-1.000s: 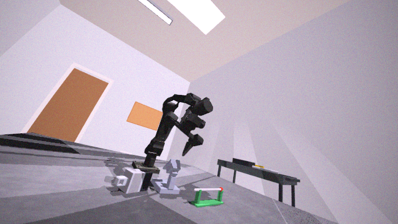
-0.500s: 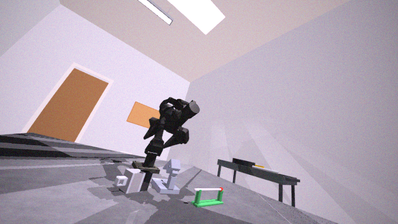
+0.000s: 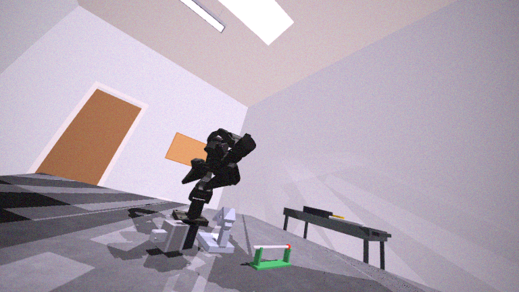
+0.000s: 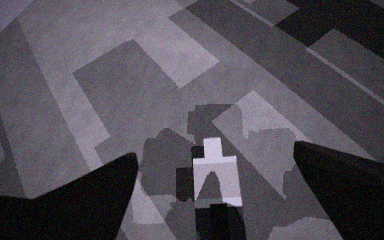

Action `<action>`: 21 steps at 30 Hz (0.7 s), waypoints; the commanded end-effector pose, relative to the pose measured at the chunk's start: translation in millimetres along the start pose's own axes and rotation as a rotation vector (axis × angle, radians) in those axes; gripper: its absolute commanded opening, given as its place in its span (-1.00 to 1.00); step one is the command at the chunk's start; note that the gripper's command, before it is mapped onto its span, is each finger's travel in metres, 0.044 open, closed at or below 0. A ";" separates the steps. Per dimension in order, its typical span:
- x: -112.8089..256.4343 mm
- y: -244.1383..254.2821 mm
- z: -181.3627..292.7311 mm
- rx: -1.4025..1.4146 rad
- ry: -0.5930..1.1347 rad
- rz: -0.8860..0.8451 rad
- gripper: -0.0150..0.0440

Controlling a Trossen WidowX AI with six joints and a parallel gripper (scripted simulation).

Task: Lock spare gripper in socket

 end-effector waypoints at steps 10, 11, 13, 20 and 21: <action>-42.4 8.2 51.3 0.000 0.004 0.008 1.00; -42.6 8.2 51.5 0.000 0.004 0.008 1.00; -43.6 8.6 52.3 0.000 0.004 0.008 1.00; -51.7 10.8 59.1 0.000 0.004 0.008 1.00; -52.9 11.1 60.2 0.000 0.004 0.008 1.00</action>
Point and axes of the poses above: the point midway between the two fingers, 35 mm back from their tips, its own x axis back along the fingers, its own y axis across the jaws, z = x × y, the point moved 2 cm from there along x, back along the fingers, and after that the axes turned 11 degrees about x, right-handed, at the moved point
